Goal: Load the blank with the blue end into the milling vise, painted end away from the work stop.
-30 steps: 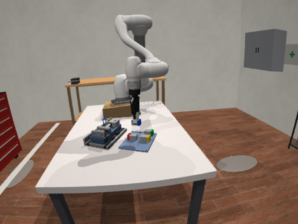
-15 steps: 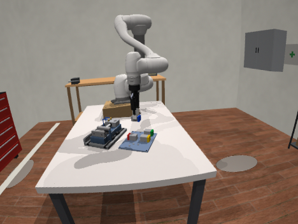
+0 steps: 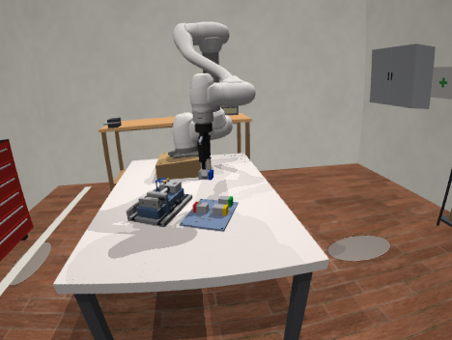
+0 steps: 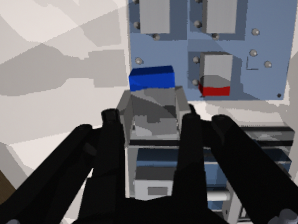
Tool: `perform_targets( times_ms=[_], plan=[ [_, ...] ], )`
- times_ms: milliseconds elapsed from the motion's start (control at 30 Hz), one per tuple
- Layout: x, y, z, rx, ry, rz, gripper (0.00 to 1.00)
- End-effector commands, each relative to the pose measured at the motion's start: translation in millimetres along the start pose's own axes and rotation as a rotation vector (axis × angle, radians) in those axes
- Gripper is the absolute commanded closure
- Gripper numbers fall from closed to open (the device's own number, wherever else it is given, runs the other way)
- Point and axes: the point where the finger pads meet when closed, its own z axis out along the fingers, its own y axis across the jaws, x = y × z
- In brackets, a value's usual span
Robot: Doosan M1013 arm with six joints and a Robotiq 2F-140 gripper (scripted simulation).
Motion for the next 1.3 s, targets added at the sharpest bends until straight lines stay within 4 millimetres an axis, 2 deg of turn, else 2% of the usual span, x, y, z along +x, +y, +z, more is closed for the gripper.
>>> perform_targets(
  times_ms=[0, 1267],
  plan=[
    [0.0, 0.0, -0.1, 0.001, 0.001, -0.063, 1.00],
    [0.0, 0.0, -0.3, -0.001, -0.001, -0.540, 1.00]
  ],
)
